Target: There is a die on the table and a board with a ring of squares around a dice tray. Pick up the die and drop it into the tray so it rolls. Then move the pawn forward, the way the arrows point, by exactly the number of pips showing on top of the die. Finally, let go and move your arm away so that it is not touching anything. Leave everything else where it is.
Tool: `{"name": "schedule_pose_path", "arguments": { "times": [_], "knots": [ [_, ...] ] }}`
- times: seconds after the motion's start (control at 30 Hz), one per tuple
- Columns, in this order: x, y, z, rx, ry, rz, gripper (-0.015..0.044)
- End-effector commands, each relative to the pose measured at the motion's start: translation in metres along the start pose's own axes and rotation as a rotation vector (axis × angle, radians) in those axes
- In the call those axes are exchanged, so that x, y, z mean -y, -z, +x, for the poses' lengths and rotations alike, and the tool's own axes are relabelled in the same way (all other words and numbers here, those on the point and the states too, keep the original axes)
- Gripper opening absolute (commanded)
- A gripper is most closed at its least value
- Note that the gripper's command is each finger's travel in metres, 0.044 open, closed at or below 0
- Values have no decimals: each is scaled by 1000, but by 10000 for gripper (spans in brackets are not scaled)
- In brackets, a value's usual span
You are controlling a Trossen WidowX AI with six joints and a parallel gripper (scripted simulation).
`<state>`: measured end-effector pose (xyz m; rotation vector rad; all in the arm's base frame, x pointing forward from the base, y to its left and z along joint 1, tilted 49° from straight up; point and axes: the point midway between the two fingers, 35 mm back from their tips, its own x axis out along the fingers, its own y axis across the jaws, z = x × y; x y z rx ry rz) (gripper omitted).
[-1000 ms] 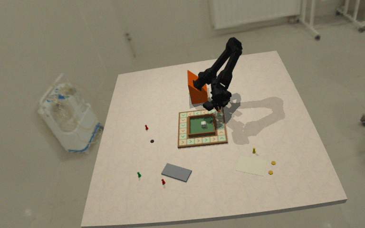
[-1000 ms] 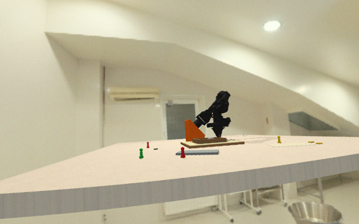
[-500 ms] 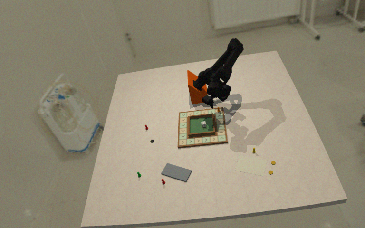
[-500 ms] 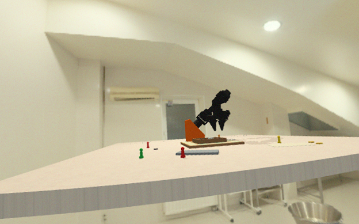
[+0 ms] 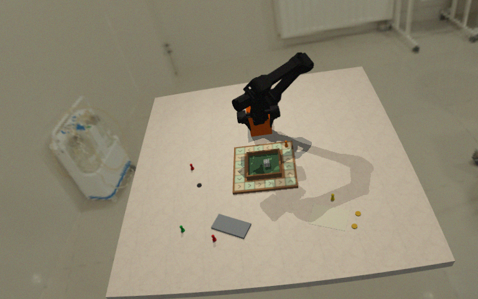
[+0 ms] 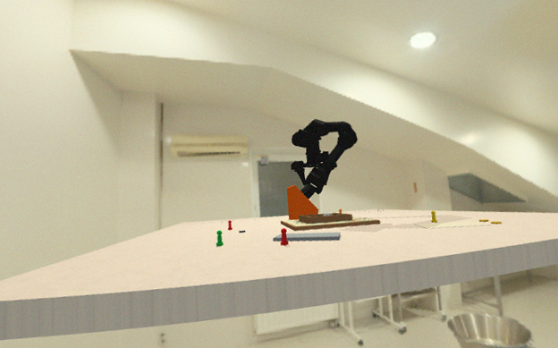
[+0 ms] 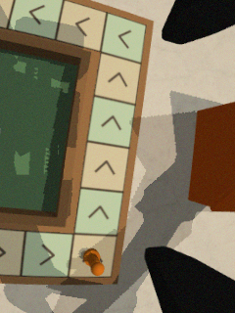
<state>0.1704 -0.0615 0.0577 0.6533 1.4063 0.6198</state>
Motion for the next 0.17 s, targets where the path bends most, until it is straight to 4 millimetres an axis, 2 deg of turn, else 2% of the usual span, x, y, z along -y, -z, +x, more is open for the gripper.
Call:
{"name": "schedule_pose_path", "arguments": {
  "times": [0.0,0.13],
  "knots": [
    [-4,-1,2,-6,0,-15,440],
    [-4,-1,2,-6,0,-15,440]
  ]
}}
